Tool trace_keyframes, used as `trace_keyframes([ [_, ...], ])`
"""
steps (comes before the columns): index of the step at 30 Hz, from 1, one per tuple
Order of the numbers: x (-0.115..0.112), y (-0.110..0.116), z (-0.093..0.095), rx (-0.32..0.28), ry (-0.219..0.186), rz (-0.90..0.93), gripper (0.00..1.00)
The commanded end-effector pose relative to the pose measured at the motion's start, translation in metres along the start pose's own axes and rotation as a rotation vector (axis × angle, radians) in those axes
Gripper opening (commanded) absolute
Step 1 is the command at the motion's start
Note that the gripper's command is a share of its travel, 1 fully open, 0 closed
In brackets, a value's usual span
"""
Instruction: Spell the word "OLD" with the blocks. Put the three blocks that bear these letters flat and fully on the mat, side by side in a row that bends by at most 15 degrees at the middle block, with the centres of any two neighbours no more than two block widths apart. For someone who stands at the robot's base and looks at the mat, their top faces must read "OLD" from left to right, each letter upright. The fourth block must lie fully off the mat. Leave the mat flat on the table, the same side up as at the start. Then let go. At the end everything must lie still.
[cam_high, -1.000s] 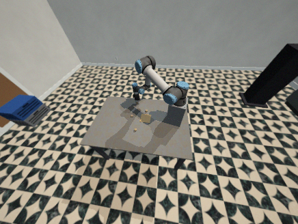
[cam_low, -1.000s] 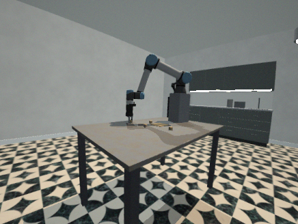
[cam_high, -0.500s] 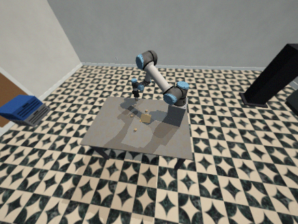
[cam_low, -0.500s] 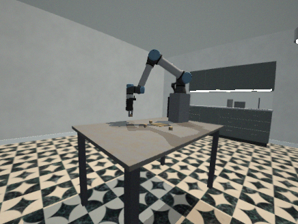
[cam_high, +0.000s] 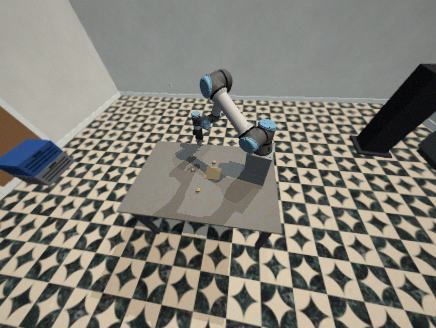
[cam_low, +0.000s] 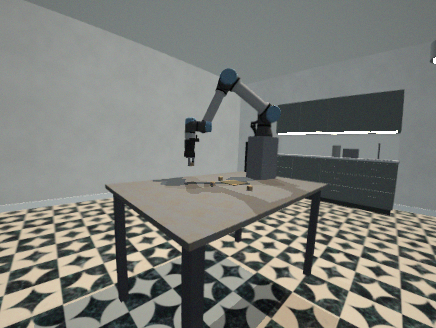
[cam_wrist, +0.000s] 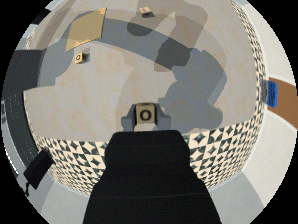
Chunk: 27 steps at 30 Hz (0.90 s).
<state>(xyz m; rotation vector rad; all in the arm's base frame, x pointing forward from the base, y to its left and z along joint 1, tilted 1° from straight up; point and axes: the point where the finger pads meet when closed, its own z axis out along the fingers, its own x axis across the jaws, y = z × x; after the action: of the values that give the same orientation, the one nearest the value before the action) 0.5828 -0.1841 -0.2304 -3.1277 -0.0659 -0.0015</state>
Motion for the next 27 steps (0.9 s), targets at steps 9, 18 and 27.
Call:
trace_keyframes([
  [9, 0.0003, 0.0, -0.0014, 0.0, 0.001, 0.002, 0.49],
  [18, 0.0004, -0.0009, -0.0013, 0.0, 0.001, 0.012, 0.49],
  [27, 0.001, -0.004, -0.001, 0.0, 0.001, 0.049, 0.49],
])
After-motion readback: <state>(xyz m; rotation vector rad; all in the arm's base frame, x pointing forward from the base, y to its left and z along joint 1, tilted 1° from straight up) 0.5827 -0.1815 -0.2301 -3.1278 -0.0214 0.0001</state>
